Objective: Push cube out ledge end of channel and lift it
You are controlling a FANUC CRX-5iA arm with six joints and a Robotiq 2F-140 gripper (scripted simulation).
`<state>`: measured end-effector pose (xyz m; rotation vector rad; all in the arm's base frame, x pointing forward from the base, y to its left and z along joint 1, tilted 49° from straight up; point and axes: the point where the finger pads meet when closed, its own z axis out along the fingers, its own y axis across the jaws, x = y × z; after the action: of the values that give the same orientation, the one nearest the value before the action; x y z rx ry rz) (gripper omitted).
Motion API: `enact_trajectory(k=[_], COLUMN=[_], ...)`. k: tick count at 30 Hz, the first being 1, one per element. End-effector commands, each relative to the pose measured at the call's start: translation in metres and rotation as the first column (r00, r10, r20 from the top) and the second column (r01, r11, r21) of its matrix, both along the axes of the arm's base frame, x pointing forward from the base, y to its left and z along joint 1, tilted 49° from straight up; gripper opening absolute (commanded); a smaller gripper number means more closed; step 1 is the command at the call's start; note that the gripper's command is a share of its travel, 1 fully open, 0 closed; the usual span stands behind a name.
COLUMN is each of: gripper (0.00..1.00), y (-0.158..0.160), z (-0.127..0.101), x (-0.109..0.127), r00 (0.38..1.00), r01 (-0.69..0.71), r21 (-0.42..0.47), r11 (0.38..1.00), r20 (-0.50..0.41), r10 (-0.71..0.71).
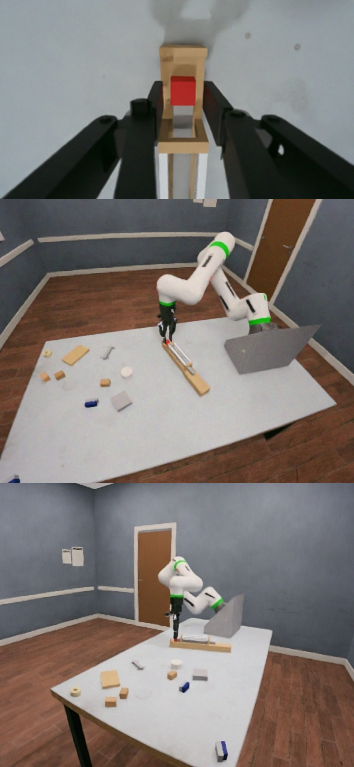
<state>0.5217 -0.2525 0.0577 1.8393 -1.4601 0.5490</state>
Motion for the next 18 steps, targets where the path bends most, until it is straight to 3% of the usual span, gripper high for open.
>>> enact_trajectory(k=[1,18], gripper=[0.33,0.33], y=[-0.004,-0.015], z=[-0.004,-0.013], x=[0.000,-0.001], r00=[1.000,1.000], r01=[-0.001,-0.001], r21=[0.000,0.000], r11=[1.000,1.000], r20=[0.001,0.001], r10=[0.001,0.001])
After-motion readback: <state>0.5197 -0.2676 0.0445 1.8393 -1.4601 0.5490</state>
